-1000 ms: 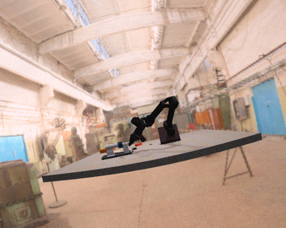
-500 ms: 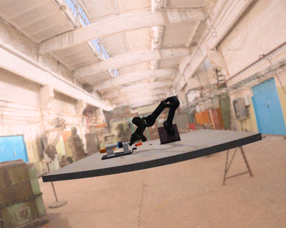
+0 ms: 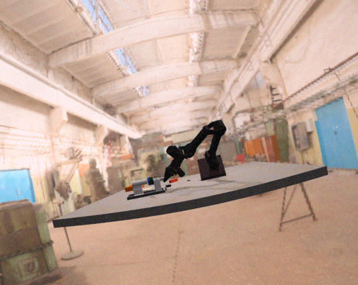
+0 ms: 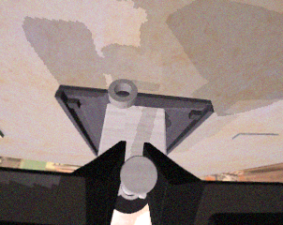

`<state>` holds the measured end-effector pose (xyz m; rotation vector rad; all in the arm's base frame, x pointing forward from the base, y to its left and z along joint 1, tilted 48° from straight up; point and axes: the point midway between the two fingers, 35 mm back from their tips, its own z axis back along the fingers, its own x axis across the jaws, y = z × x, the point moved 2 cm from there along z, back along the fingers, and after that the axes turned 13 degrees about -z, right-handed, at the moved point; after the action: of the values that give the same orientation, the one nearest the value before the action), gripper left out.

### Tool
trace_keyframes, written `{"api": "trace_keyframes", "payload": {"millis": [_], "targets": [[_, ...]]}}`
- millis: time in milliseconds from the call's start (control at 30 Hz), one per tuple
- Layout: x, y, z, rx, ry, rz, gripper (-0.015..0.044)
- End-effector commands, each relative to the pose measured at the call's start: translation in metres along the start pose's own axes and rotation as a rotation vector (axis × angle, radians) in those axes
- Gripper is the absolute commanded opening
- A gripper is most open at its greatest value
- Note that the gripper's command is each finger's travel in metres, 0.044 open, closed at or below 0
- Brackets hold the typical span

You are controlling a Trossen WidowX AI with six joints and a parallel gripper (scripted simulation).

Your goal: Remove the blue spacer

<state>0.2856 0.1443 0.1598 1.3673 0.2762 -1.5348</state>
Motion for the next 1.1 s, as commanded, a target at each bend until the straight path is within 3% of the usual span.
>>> {"api": "trace_keyframes", "payload": {"millis": [0,1067], "targets": [[0.0003,-0.0006,0.0008,0.001,-0.001,-0.004,0.0],[0.0008,-0.0025,0.0027,0.001,-0.001,-0.004,0.0]]}}
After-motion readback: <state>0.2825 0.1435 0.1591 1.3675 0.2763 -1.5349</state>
